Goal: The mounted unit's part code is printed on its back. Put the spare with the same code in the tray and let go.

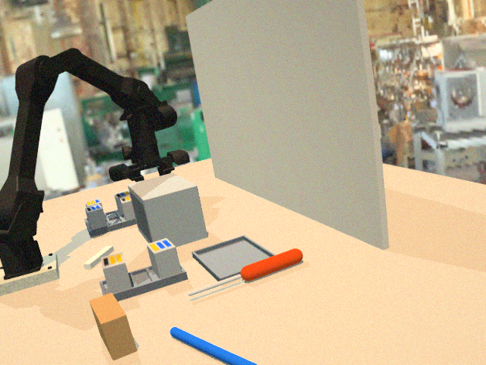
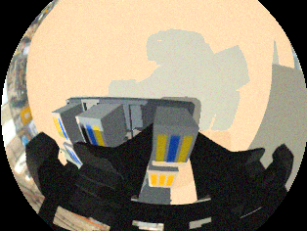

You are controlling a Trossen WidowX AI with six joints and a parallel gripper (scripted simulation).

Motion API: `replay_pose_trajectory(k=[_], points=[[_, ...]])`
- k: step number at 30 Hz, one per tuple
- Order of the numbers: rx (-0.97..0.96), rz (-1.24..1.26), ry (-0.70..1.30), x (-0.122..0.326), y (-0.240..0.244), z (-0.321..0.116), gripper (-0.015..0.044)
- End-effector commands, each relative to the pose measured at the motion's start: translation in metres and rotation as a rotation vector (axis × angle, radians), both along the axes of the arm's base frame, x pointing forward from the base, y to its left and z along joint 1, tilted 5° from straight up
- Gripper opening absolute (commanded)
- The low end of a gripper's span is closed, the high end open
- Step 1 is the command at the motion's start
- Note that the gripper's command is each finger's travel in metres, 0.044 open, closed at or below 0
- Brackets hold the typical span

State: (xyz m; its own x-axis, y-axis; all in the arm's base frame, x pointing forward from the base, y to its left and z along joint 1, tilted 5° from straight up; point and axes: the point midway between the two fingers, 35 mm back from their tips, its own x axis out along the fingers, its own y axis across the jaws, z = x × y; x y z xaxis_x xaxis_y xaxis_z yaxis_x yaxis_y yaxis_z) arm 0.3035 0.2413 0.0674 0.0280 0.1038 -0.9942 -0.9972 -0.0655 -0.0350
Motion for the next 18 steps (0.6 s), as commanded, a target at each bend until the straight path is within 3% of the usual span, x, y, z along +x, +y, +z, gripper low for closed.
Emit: replay_pose_trajectory(k=[1,3,7,18], points=[[0.0,0.0,0.0,0.0,0.0,0.0,0.0116],[0.0,0.0,0.0,0.0,0.0,0.0,0.0103],[0.0,0.0,0.0,0.0,0.0,0.0,0.0],[0.0,-0.001,0.0,0.001,0.0,0.014,0.0]])
